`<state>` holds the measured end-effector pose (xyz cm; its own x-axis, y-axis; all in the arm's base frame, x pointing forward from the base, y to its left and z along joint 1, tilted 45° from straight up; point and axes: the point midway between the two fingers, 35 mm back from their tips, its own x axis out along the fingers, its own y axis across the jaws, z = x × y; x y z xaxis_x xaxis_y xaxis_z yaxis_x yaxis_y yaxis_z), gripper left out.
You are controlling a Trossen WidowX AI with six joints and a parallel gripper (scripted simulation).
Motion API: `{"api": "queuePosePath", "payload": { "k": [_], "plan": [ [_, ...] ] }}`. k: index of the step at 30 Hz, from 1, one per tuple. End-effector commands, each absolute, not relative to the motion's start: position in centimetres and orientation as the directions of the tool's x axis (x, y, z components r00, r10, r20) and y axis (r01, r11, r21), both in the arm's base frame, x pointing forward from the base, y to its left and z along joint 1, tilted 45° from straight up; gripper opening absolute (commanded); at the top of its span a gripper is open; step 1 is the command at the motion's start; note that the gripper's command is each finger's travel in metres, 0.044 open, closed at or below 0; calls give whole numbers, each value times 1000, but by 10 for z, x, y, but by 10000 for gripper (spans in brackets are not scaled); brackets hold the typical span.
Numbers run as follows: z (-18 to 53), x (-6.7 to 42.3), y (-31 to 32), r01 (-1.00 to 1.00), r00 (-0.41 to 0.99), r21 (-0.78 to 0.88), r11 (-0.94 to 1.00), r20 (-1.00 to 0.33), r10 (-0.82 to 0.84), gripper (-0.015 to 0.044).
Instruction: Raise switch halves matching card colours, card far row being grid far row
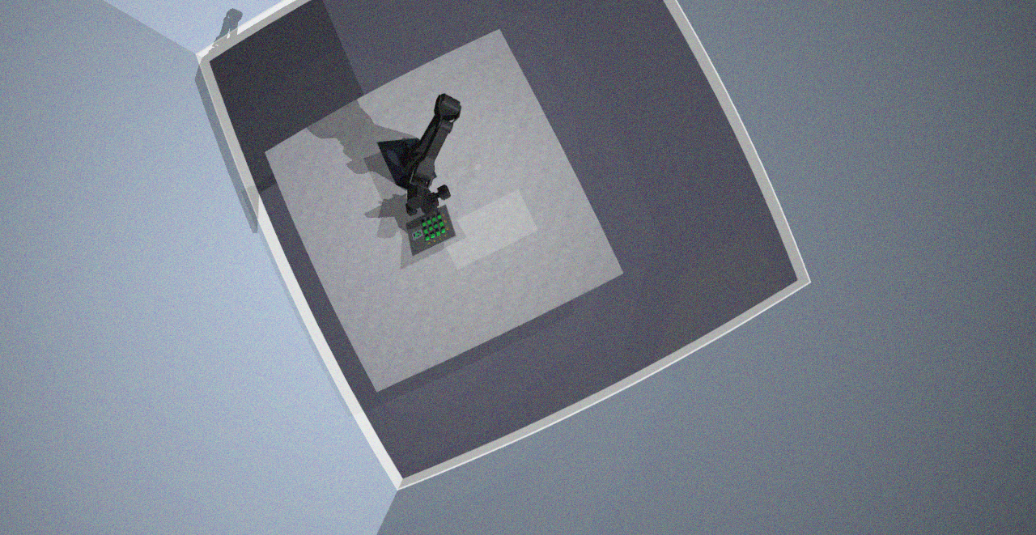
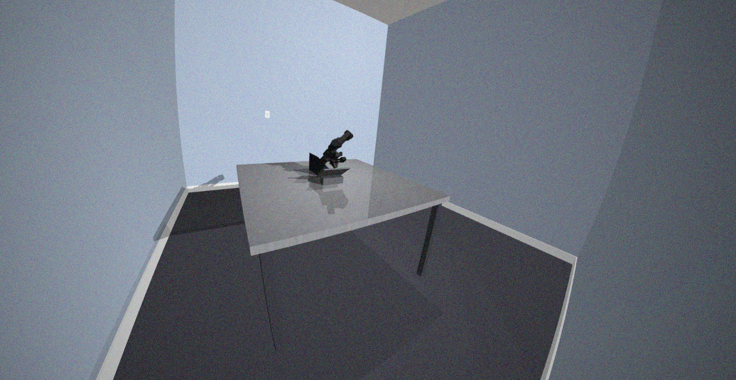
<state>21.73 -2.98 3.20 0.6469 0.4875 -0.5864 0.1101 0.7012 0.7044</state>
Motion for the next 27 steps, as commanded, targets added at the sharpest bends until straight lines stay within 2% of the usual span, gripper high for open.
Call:
{"api": "queuePosePath", "payload": {
  "k": [1,27],
  "plan": [
    [27,220,-27,118,644,703,701,-592,485,0],
    [25,222,-25,117,644,703,701,-591,485,0]
  ]
}}
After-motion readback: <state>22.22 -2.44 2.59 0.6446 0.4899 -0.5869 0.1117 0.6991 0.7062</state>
